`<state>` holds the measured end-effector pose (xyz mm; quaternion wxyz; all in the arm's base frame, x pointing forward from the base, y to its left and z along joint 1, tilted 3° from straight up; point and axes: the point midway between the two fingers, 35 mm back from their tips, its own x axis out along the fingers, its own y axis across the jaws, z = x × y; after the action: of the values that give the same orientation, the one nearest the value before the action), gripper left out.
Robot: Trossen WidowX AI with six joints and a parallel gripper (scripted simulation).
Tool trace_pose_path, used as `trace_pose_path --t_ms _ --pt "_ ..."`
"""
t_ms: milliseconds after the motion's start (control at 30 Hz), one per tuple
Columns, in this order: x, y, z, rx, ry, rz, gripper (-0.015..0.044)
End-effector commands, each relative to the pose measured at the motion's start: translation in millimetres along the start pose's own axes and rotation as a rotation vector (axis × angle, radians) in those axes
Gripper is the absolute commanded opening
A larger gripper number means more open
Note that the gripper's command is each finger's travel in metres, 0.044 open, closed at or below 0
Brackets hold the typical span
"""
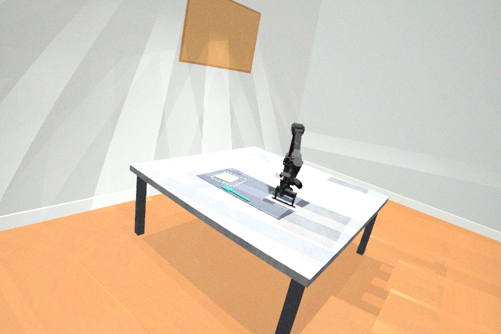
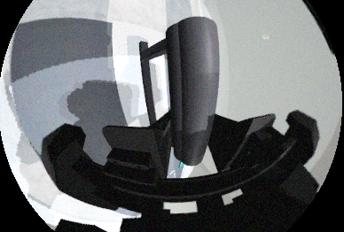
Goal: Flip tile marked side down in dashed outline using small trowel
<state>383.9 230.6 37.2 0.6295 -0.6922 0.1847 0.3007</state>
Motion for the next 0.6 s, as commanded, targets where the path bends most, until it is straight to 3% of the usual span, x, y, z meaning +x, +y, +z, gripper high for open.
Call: trace_pose_path --t_ms 0,333,567 --pt "1.7 0.0 0.3 0.005 0.0 -0.009 0.0026" --pt "1.7 0.0 0.3 0.005 0.0 -0.009 0.0289" --pt "1.7 0.0 0.3 0.005 0.0 -0.009 0.03"
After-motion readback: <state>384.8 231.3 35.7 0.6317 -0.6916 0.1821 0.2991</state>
